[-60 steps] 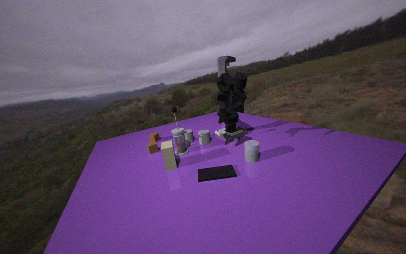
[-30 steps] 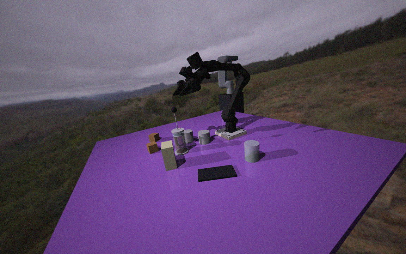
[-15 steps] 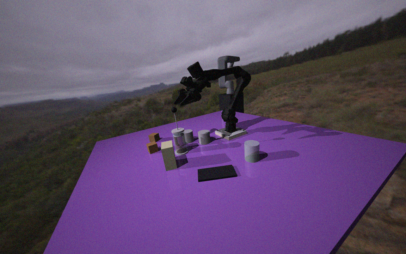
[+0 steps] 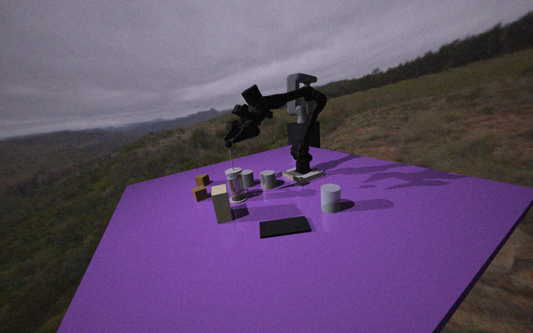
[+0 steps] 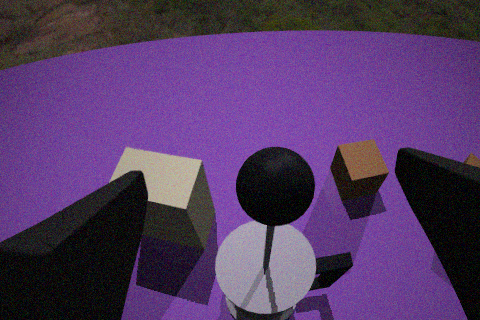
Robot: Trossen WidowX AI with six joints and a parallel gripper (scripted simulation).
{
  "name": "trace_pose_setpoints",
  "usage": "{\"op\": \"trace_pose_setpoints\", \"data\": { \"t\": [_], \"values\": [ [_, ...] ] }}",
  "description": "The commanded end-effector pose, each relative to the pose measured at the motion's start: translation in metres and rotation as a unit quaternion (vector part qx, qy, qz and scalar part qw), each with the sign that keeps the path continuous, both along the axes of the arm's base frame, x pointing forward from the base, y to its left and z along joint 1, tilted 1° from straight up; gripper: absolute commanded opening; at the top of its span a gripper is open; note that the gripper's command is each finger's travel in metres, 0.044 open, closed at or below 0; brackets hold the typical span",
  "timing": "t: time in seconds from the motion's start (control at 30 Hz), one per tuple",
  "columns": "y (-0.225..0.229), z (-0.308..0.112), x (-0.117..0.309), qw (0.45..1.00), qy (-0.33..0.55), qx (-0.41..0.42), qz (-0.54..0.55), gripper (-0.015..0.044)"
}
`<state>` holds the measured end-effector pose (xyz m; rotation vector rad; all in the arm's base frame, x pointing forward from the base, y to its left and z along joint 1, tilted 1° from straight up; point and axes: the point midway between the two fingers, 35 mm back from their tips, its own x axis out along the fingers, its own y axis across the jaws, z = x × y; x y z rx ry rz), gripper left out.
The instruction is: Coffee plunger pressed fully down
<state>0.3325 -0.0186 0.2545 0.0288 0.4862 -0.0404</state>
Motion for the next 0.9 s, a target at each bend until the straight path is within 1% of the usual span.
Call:
{"op": "trace_pose_setpoints", "data": {
  "t": [0.0,0.1,0.5,0.57,0.87],
  "values": [
    [-0.0003,-0.0077,0.0064,1.000,0.006,-0.001,0.001,0.0440],
    [-0.0003,-0.0090,0.0084,1.000,0.006,-0.001,0.001,0.0440],
    [-0.0003,-0.0090,0.0084,1.000,0.006,-0.001,0.001,0.0125],
    [-0.0003,-0.0090,0.0084,1.000,0.006,-0.001,0.001,0.0116],
    [-0.0003,-0.0098,0.0086,1.000,0.006,-0.001,0.001,0.0116]
  ]
}}
